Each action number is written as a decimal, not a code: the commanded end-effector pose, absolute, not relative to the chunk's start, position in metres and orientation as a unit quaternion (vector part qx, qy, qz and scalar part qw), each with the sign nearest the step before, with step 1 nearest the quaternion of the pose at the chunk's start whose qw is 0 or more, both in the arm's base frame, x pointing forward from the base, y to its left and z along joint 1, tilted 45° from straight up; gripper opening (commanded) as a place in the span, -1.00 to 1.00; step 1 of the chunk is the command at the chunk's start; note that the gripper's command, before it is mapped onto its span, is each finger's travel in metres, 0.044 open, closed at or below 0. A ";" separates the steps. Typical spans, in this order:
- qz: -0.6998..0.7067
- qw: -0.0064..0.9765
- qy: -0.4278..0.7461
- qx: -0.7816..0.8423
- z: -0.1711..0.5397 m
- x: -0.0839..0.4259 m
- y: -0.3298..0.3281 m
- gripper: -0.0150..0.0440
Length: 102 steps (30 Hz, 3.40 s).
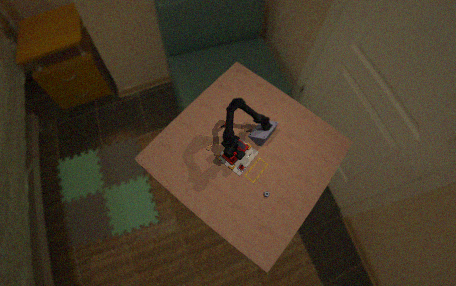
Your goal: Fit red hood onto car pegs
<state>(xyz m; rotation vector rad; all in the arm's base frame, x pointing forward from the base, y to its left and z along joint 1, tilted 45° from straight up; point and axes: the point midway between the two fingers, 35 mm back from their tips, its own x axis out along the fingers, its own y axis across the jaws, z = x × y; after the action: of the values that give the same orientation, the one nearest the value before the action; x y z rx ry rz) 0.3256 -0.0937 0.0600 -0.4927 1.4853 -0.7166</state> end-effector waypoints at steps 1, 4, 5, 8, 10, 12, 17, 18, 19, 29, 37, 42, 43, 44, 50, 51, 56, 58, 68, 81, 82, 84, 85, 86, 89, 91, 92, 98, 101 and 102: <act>-0.315 0.652 0.654 -0.220 0.060 0.326 -0.094 -0.49; -0.315 0.652 0.654 -0.220 0.060 0.326 -0.094 -0.49; -0.315 0.652 0.654 -0.220 0.060 0.326 -0.094 -0.49; -0.315 0.652 0.654 -0.220 0.061 0.326 -0.095 -0.49; -0.315 0.652 0.654 -0.220 0.061 0.326 -0.095 -0.49; -0.315 0.652 0.654 -0.220 0.061 0.326 -0.095 -0.49; -0.315 0.652 0.654 -0.220 0.060 0.326 -0.095 -0.49; -0.315 0.652 0.654 -0.220 0.060 0.326 -0.095 -0.49; -0.315 0.652 0.654 -0.220 0.060 0.326 -0.095 -0.49; -0.315 0.652 0.654 -0.220 0.057 0.326 -0.098 -0.49; -0.315 0.652 0.654 -0.220 0.055 0.326 -0.100 -0.49; -0.315 0.652 0.654 -0.220 0.053 0.326 -0.102 -0.49; -0.315 0.652 0.654 -0.220 0.053 0.326 -0.102 -0.49; -0.315 0.652 0.654 -0.220 0.053 0.326 -0.102 -0.49; -0.315 0.652 0.654 -0.220 0.051 0.326 -0.104 -0.49; -0.315 0.652 0.654 -0.220 0.051 0.326 -0.104 -0.49; -0.315 0.652 0.654 -0.220 0.049 0.326 -0.105 -0.49; -0.315 0.652 0.654 -0.220 0.049 0.326 -0.106 -0.49; -0.315 0.652 0.654 -0.220 0.046 0.326 -0.109 -0.49; -0.317 0.652 0.653 -0.218 0.046 0.325 -0.108 0.04; -0.317 0.652 0.653 -0.218 0.046 0.325 -0.108 0.13; -0.317 0.652 0.653 -0.218 0.046 0.325 -0.108 0.31; -0.317 0.652 0.653 -0.218 0.046 0.325 -0.108 0.40; -0.317 0.652 0.653 -0.218 0.046 0.325 -0.108 0.49; -0.317 0.652 0.653 -0.218 0.046 0.325 -0.108 0.75; -0.317 0.652 0.653 -0.218 0.046 0.325 -0.108 0.93; -0.317 0.652 0.653 -0.218 0.046 0.325 -0.108 1.00; -0.316 0.653 0.653 -0.217 0.060 0.328 -0.093 1.00; -0.316 0.653 0.653 -0.218 0.082 0.330 -0.071 1.00; -0.317 0.652 0.653 -0.218 0.090 0.330 -0.063 1.00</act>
<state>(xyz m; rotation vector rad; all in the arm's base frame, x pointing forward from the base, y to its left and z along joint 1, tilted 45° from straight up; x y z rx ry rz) 0.3259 -0.0877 0.0671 -0.4987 1.5018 -0.7247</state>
